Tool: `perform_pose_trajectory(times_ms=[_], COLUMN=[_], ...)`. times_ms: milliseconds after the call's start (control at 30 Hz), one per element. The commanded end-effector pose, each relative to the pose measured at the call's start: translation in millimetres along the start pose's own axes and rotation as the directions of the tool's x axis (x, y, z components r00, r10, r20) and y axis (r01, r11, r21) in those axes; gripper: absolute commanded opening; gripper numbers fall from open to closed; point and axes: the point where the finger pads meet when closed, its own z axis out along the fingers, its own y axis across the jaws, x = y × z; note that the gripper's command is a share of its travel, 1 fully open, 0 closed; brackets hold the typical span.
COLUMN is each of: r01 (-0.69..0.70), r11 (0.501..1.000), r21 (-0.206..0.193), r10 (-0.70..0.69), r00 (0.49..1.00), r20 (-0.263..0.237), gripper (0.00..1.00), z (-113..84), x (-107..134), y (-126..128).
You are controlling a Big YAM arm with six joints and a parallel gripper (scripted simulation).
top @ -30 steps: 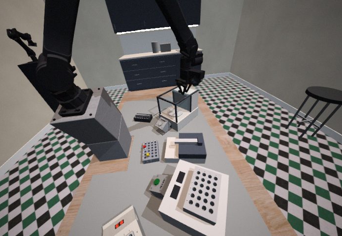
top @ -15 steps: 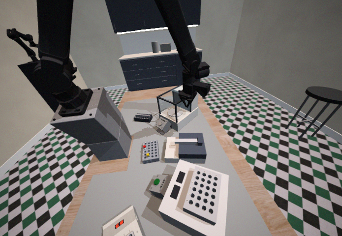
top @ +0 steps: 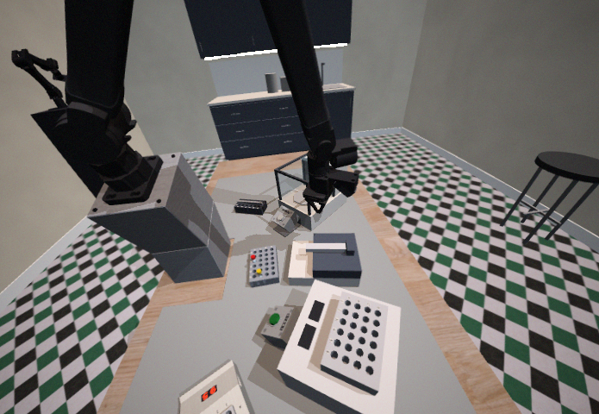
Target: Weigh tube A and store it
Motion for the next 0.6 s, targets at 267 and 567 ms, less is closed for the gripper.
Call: perform_pose_trajectory(times_ms=[267, 567], r01=[0.169, 0.338], r11=[0.985, 0.938], r21=[0.019, 0.071], r10=[-0.170, -0.339], r00=[0.986, 0.941], r20=[0.006, -0.005], gripper=[0.36, 0.36], z=[28.3, 36.8], x=[27, 68], y=[-60, -116])
